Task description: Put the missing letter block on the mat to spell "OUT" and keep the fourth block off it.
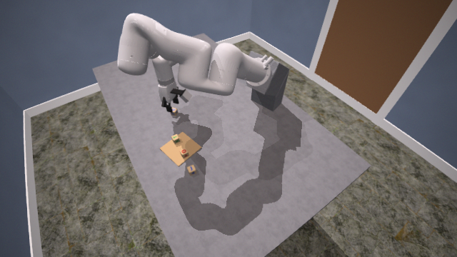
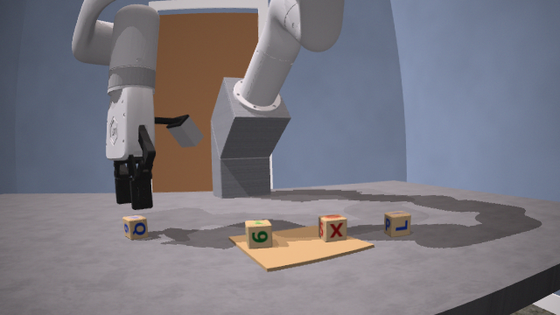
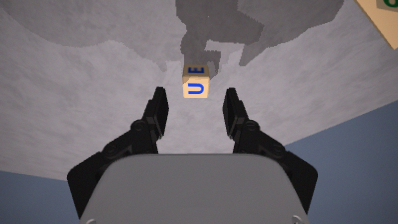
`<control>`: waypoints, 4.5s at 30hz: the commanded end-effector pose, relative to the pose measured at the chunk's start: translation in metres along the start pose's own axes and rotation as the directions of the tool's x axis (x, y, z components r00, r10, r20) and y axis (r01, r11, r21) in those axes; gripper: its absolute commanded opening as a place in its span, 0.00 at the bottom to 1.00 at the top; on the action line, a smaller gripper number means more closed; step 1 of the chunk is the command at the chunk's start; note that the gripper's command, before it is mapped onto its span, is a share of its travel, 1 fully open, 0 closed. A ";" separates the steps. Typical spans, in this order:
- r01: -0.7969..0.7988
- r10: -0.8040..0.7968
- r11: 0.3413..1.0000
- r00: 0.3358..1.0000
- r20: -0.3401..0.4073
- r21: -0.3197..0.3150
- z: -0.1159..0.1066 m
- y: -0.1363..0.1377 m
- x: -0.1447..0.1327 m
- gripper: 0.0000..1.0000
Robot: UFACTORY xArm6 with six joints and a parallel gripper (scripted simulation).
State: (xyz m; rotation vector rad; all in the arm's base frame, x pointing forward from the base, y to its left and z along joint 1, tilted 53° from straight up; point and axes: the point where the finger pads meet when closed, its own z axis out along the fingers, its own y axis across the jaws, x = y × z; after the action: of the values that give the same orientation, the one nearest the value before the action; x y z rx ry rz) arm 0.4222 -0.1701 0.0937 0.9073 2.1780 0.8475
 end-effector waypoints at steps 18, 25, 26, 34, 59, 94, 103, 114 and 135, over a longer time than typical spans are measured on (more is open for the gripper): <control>0.001 -0.001 1.000 1.000 0.002 0.000 0.007 0.000 -0.001 0.69; 0.001 -0.001 1.000 1.000 0.002 0.000 0.007 0.000 -0.001 0.69; 0.001 -0.001 1.000 1.000 0.002 0.000 0.007 0.000 -0.001 0.69; 0.001 -0.001 1.000 1.000 0.002 0.000 0.007 0.000 -0.001 0.69; 0.001 -0.001 1.000 1.000 0.002 0.000 0.007 0.000 -0.001 0.69; 0.001 -0.001 1.000 1.000 0.002 0.000 0.007 0.000 -0.002 0.69; 0.001 -0.001 1.000 1.000 0.002 0.000 0.007 0.000 -0.002 0.69; 0.001 -0.001 1.000 1.000 0.002 0.000 0.018 0.000 -0.002 0.69; 0.001 -0.001 1.000 1.000 0.002 0.000 0.041 0.000 -0.002 0.69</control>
State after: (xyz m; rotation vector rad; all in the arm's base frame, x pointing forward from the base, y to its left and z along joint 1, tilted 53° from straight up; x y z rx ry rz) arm 0.4533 -0.1577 0.0690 0.9071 2.1779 0.8473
